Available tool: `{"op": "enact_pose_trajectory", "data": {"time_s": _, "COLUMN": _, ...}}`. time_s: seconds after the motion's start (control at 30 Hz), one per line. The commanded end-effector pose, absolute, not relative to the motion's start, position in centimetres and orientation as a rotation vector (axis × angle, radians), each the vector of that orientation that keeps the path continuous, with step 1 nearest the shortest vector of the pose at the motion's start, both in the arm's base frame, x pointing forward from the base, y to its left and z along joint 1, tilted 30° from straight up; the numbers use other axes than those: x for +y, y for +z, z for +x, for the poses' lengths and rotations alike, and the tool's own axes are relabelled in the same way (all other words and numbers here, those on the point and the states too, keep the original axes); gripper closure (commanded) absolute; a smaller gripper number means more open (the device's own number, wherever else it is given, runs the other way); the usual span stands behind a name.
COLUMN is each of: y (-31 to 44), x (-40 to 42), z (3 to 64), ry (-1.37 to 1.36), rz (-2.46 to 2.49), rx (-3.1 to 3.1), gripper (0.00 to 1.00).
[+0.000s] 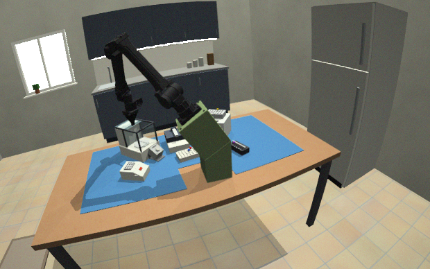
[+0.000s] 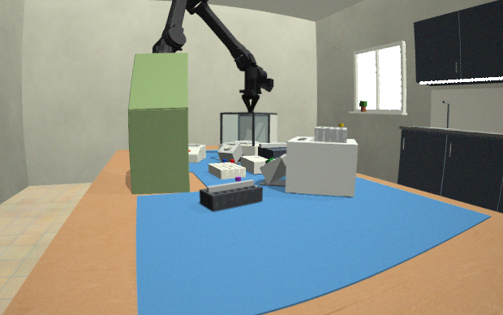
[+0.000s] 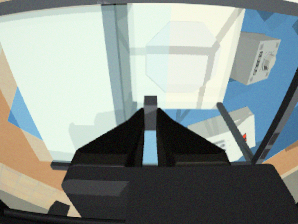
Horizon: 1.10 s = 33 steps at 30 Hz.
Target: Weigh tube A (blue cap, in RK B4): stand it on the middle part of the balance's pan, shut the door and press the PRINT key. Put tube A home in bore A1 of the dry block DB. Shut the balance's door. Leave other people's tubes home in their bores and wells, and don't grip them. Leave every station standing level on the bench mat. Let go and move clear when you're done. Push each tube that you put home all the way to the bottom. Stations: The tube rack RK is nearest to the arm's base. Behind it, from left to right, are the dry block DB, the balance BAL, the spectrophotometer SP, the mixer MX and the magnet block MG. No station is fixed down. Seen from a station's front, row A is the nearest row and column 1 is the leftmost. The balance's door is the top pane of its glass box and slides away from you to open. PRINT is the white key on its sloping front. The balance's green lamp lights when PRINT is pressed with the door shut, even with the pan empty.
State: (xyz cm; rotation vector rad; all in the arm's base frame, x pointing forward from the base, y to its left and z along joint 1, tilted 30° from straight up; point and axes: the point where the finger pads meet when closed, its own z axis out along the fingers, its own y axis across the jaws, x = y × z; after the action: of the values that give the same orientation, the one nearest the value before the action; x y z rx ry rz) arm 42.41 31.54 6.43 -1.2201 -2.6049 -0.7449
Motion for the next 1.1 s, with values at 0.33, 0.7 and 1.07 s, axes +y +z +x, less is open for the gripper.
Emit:
{"op": "enact_pose_trajectory", "data": {"time_s": 0.33, "y": 7.4, "x": 33.3, "z": 44.1, "ry": -0.753, "rz": -1.216, "rx": -2.609, "gripper": 0.94}}
{"op": "enact_pose_trajectory", "data": {"time_s": 0.7, "y": 7.7, "x": 33.8, "z": 45.0, "ry": -0.771, "rz": -1.215, "rx": -2.613, "gripper": 0.94}}
{"op": "enact_pose_trajectory", "data": {"time_s": 1.07, "y": 7.7, "x": 33.8, "z": 45.0, "ry": -0.771, "rz": -1.215, "rx": -2.613, "gripper": 0.94}}
